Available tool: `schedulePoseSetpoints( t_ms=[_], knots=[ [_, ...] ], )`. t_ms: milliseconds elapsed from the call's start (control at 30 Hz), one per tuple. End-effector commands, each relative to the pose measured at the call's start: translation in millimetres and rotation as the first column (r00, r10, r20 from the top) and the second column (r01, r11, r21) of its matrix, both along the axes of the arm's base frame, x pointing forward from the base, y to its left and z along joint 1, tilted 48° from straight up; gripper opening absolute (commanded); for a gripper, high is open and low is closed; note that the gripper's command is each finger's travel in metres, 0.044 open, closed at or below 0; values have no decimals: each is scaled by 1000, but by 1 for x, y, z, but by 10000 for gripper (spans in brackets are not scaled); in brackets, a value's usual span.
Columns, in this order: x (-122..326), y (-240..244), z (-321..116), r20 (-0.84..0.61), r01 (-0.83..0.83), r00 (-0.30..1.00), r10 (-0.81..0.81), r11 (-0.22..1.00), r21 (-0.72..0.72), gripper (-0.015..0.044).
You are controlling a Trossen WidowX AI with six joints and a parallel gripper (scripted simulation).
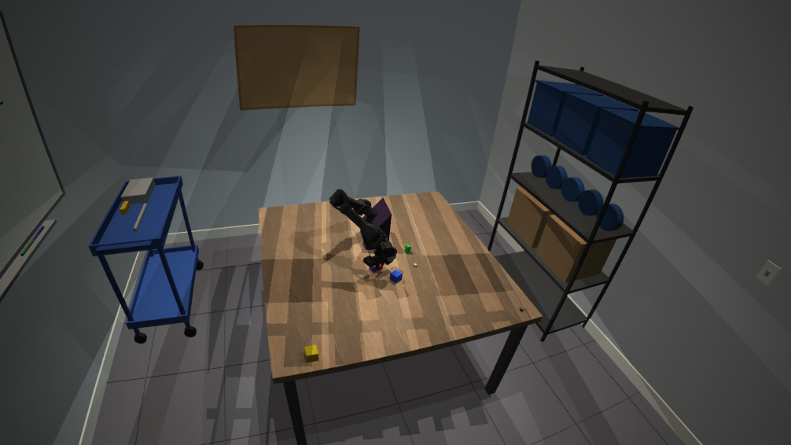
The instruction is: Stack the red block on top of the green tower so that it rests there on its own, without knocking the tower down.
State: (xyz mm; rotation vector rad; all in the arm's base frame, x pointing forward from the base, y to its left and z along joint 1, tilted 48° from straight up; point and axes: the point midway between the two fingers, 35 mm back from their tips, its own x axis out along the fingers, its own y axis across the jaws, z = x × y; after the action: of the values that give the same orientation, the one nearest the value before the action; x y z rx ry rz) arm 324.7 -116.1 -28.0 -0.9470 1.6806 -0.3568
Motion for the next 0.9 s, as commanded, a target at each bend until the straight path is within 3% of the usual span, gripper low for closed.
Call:
schedulePoseSetpoints(
  t_ms=[0, 467, 867],
  knots=[
    [5, 16, 15, 16, -5, 1000, 5, 1000, 2, 0],
    [8, 71, 64, 16, -5, 1000, 5, 1000, 5, 0],
    [6, 90, 48, 21, -22, 1000, 22, 1000, 11, 0]
  ],
)
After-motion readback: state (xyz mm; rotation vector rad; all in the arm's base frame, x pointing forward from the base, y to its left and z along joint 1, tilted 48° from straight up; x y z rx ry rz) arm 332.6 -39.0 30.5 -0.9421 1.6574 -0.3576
